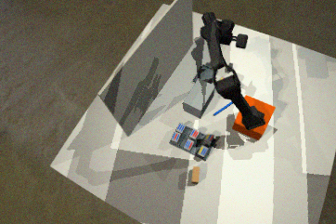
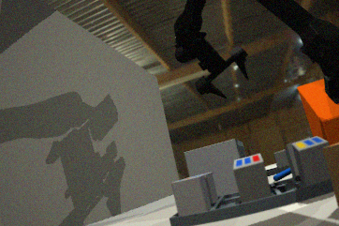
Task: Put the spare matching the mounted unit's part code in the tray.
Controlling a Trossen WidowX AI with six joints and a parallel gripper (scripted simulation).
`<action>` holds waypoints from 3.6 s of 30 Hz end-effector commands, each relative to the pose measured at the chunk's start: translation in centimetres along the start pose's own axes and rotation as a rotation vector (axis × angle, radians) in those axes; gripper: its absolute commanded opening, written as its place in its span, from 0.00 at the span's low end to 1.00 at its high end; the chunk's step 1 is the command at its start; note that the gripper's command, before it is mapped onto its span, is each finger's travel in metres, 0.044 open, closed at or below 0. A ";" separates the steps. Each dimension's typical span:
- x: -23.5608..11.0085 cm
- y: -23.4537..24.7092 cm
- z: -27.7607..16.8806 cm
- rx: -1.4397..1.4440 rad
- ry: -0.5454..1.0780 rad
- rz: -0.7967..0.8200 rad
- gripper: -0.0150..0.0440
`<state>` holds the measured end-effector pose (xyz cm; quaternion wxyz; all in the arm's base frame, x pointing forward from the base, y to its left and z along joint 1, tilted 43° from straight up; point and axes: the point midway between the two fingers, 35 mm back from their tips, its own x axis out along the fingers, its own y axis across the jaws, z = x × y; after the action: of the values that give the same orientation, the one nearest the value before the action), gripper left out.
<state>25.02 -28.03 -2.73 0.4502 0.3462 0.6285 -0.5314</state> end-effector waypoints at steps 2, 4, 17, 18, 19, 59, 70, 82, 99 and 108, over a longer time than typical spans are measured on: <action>-4.3 5.7 -5.2 -0.493 0.132 0.237 1.00; -5.3 6.9 -6.7 -0.611 0.160 0.300 1.00; -13.6 12.5 -17.3 -1.327 0.252 0.785 1.00; -14.3 12.8 -18.2 -1.376 0.252 0.828 1.00; -14.9 13.0 -18.9 -1.415 0.251 0.864 1.00; -19.4 4.0 -30.7 -2.105 -0.096 1.006 1.00; -16.0 -5.8 -38.6 -2.695 -0.487 1.089 1.00; -14.0 -8.2 -40.1 -2.859 -0.616 1.114 1.00; -11.6 -5.7 -42.5 -2.858 -0.619 1.114 0.76; -11.1 -5.2 -42.9 -2.861 -0.618 1.109 0.76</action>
<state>15.76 13.28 11.40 0.6331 -0.2938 0.2714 0.6627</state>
